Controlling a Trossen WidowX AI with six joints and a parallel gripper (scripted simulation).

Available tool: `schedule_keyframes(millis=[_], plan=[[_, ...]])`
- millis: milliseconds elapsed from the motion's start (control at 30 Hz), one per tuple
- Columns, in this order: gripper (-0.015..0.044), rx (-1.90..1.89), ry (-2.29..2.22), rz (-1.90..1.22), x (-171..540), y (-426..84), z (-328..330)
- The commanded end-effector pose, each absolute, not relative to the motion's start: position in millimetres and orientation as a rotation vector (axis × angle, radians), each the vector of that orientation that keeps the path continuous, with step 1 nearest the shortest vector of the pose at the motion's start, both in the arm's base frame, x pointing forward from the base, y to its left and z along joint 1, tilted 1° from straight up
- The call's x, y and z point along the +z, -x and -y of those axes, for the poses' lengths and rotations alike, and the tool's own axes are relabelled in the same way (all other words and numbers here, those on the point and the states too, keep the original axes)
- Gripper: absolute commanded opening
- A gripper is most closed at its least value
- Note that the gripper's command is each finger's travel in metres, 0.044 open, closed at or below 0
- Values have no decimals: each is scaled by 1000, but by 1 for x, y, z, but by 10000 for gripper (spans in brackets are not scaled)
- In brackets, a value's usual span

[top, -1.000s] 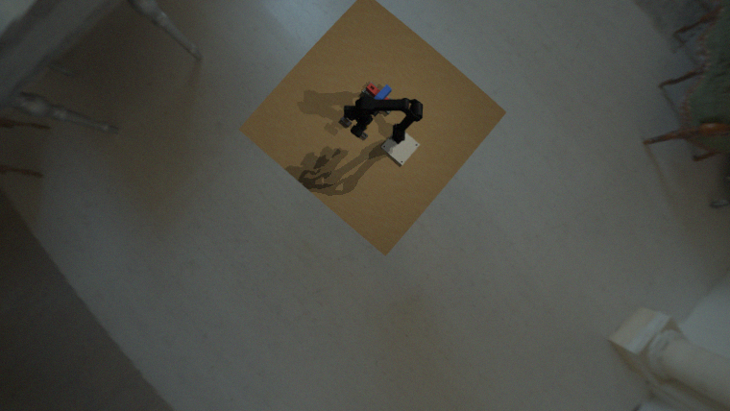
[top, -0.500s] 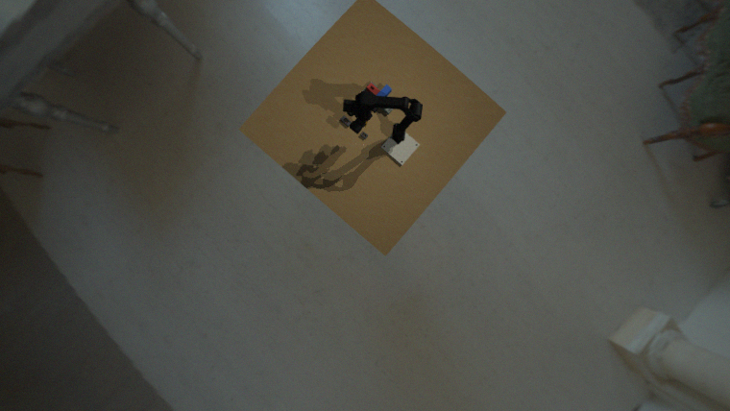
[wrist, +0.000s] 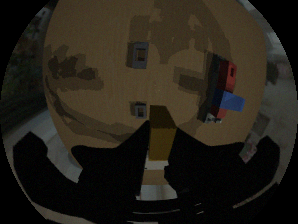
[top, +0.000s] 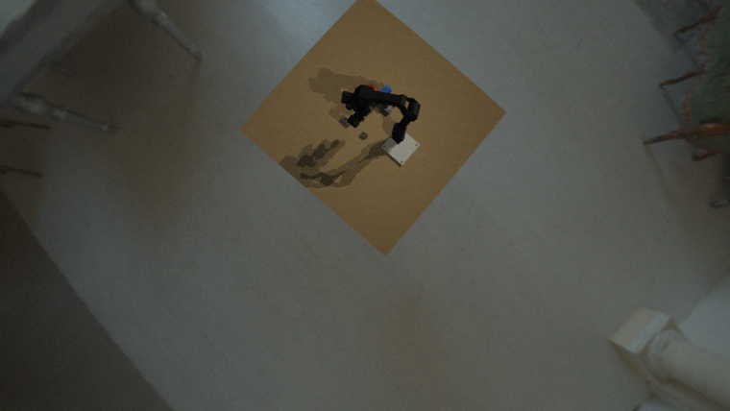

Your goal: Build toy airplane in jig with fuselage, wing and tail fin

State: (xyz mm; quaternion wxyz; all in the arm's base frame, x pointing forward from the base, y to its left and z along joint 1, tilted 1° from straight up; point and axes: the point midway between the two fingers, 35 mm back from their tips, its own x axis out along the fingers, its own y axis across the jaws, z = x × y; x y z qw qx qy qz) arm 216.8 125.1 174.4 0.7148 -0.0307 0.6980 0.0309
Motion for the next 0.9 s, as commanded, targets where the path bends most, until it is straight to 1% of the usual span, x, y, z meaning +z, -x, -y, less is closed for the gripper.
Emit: schedule_keyframes(millis=[0,867], plan=[[0,69,55,-1546,173,-226,-122],[0,44,40,-1539,165,-275,-76]])
